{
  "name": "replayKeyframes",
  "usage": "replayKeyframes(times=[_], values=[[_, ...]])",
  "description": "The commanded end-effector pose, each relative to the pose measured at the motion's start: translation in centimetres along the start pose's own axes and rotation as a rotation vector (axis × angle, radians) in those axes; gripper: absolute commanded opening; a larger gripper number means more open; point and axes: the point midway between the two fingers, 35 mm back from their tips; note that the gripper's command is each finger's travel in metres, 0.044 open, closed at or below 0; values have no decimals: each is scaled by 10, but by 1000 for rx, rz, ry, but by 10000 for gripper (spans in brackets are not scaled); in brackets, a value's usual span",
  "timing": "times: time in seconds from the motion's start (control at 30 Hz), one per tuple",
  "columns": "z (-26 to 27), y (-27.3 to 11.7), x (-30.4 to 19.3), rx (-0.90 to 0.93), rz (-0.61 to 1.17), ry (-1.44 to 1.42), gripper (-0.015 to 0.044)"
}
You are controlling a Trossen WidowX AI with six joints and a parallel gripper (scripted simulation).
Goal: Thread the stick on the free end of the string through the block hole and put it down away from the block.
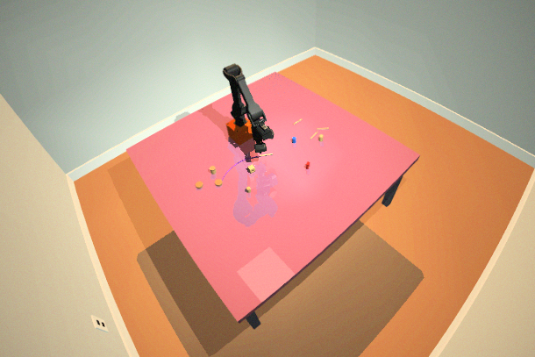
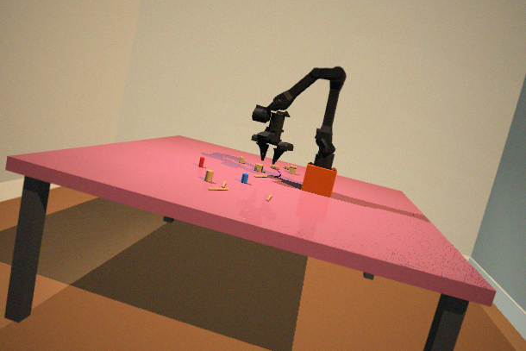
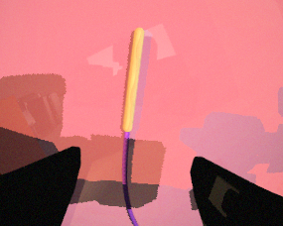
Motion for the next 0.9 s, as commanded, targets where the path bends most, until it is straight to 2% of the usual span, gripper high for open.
replayKeyframes(times=[0.0,0.3,0.33,0.87], values=[[7,1,0,-6,0,19,368],[7,1,0,-6,0,19,131],[7,1,0,-6,0,19,122],[6,12,1,-6,1,19,122]])
Point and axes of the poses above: the point midway between the two fingers, 35 mm back from their tips, its own y axis out along the fingers, its own z axis across the jaws, x = y × z, and after that the axes turned 6 degrees about y, right-handed
